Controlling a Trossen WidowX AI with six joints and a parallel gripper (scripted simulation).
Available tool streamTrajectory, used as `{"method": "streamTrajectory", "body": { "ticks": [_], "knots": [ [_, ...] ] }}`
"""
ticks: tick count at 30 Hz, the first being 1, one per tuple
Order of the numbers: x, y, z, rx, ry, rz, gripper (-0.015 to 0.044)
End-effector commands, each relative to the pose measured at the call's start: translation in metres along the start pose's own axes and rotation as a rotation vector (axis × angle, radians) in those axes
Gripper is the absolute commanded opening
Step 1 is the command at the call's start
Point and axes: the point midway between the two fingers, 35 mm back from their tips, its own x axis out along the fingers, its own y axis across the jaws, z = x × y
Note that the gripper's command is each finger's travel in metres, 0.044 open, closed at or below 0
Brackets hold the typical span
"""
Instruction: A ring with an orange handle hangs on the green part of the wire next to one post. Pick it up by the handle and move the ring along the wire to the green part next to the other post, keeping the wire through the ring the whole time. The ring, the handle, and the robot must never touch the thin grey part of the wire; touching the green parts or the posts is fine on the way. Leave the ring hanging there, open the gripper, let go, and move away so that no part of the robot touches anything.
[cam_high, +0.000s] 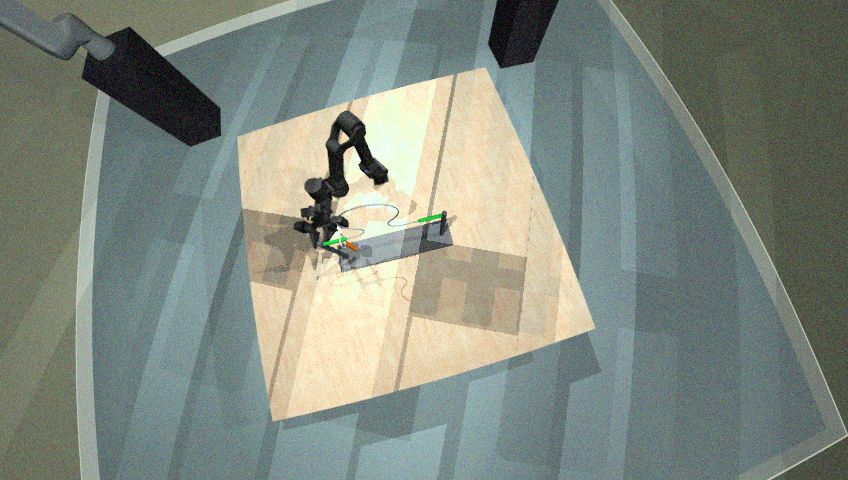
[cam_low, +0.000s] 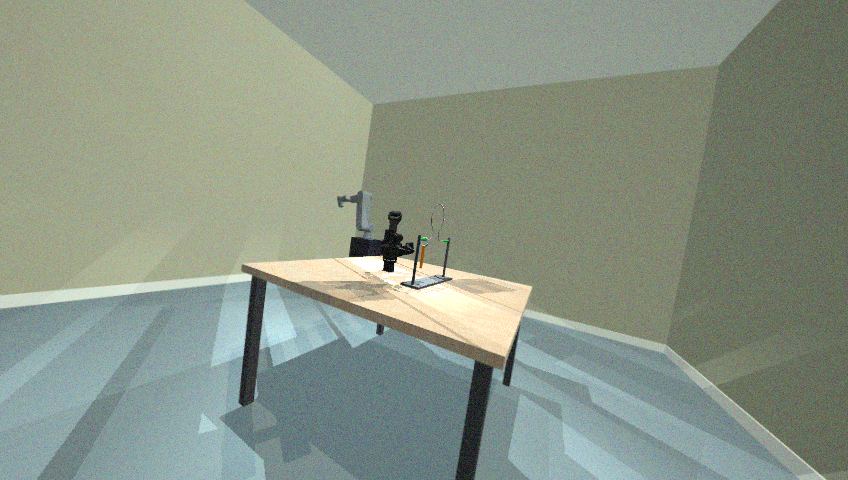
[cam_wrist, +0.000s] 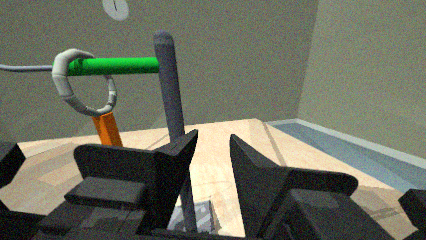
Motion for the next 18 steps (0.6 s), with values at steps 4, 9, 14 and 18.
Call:
{"method": "streamTrajectory", "body": {
  "ticks": [4,9,14,18],
  "knots": [
    [-0.045,0.012,-0.069,-0.192,0.121,0.077,0.016],
    [-0.085,0.039,-0.108,-0.329,0.162,0.17,0.016],
    [-0.103,0.057,-0.12,-0.39,0.158,0.216,0.016],
    [-0.101,0.057,-0.119,-0.382,0.161,0.215,0.016]
  ]
}}
